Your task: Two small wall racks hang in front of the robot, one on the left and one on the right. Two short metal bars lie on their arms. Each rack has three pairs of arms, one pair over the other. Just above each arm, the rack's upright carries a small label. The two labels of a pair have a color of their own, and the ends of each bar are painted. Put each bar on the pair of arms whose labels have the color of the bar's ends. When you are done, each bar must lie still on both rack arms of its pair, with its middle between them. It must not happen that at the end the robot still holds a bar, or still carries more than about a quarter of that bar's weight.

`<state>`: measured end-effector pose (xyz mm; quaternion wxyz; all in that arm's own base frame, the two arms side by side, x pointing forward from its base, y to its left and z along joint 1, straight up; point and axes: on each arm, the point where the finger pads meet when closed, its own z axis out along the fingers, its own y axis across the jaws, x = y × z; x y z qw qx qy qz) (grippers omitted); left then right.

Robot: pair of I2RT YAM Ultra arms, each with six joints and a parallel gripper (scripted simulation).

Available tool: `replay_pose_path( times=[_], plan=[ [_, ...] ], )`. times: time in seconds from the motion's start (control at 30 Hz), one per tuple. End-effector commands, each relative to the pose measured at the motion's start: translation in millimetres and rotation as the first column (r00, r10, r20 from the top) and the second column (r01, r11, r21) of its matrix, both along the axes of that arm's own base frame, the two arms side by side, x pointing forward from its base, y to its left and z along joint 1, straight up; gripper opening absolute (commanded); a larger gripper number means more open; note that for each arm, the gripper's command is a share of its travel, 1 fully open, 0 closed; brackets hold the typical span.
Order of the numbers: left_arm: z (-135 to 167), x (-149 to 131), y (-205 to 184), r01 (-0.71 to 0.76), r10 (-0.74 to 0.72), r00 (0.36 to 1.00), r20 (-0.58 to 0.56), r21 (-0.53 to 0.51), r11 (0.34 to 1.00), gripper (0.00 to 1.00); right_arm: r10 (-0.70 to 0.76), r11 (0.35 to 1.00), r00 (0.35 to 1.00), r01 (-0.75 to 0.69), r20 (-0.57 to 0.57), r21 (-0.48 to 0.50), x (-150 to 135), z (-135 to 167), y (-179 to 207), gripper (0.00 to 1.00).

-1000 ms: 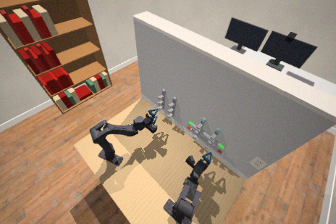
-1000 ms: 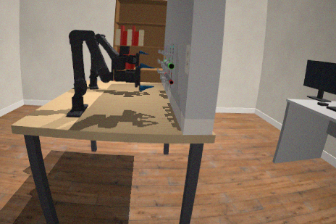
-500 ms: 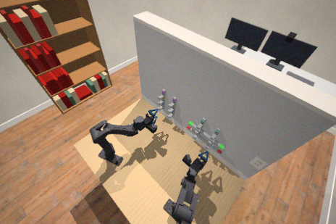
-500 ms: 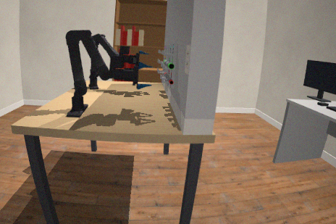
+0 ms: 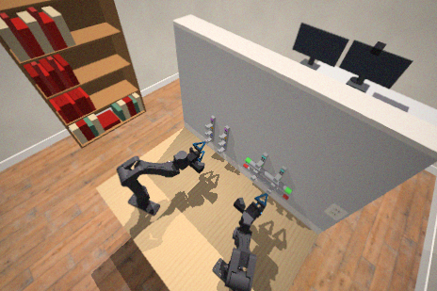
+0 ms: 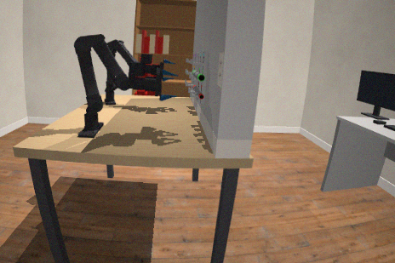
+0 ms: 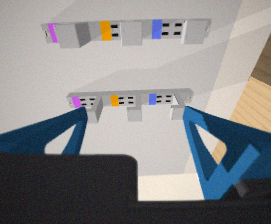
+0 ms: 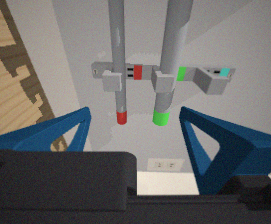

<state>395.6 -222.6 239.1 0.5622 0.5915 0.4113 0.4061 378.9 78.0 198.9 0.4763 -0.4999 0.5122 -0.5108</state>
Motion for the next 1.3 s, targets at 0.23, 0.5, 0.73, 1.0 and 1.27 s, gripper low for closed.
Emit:
replay_pose_path(
  times=[0.23,0.5,0.73,1.0,1.27],
  plan=[
    [13,-2,4,0.001,0.0,1.0,0.026,-0.033,0.999,1.0,-0.018,1.0,1.0,0.018,0.025,0.019,-2,24,14,1.0],
    [13,-2,4,0.001,0.0,1.0,0.026,-0.033,0.999,1.0,-0.018,1.0,1.0,0.018,0.025,0.019,-6,33,28,1.0],
    [13,-2,4,0.001,0.0,1.0,0.026,-0.033,0.999,1.0,-0.018,1.0,1.0,0.018,0.025,0.019,-9,39,38,1.0],
    [13,-2,4,0.001,0.0,1.0,0.026,-0.033,0.999,1.0,-0.018,1.0,1.0,0.018,0.025,0.019,-12,47,51,1.0],
    [13,-2,4,0.001,0.0,1.0,0.026,-0.033,0.999,1.0,-0.018,1.0,1.0,0.018,0.025,0.019,-16,56,65,1.0]
  ],
)
